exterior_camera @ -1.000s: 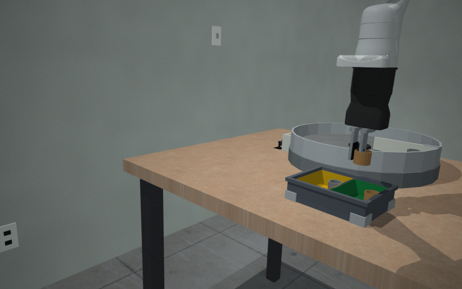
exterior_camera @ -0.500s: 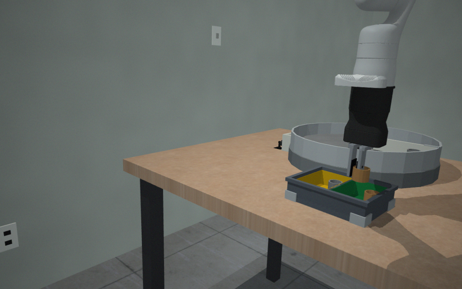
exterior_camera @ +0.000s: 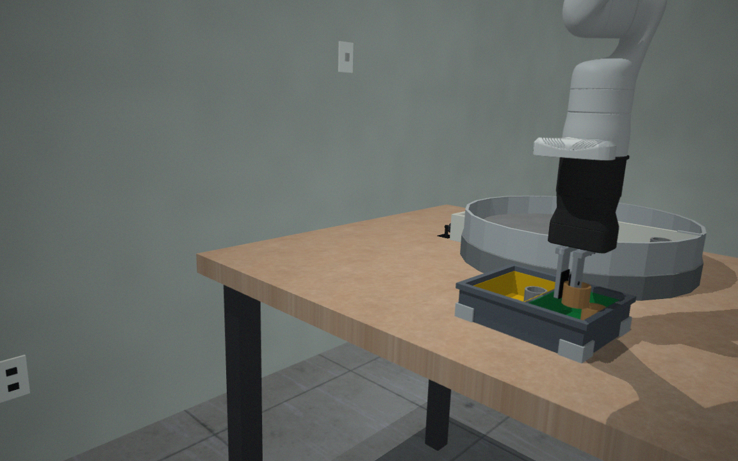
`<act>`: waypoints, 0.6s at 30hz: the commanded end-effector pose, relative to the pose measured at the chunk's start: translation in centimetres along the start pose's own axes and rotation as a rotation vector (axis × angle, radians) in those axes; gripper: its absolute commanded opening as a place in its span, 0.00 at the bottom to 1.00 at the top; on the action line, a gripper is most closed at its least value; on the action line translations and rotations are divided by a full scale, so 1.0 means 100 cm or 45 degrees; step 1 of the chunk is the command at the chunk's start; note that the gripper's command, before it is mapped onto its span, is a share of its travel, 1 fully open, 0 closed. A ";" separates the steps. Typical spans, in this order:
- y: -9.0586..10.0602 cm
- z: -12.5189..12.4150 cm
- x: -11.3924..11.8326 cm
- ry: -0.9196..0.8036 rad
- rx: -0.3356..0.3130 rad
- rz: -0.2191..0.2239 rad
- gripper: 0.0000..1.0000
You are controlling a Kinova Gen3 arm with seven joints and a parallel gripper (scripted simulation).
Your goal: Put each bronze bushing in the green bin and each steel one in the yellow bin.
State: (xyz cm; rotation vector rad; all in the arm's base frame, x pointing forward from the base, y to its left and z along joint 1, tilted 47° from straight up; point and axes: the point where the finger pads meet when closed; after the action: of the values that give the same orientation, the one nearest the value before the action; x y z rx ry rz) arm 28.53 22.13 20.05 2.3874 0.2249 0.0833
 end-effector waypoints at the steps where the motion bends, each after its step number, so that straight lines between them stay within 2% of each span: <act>1: -0.002 0.000 0.000 0.000 0.000 0.001 0.00; 18: -0.012 0.000 0.000 -0.001 0.000 0.000 0.00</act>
State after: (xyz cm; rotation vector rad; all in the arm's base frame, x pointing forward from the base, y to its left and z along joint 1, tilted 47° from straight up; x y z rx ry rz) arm 28.39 23.00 19.32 2.3874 0.2242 0.0838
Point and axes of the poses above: the point where the finger pads meet when closed, its own y axis back along the fingers, its own x axis across the jaws, z = x × y
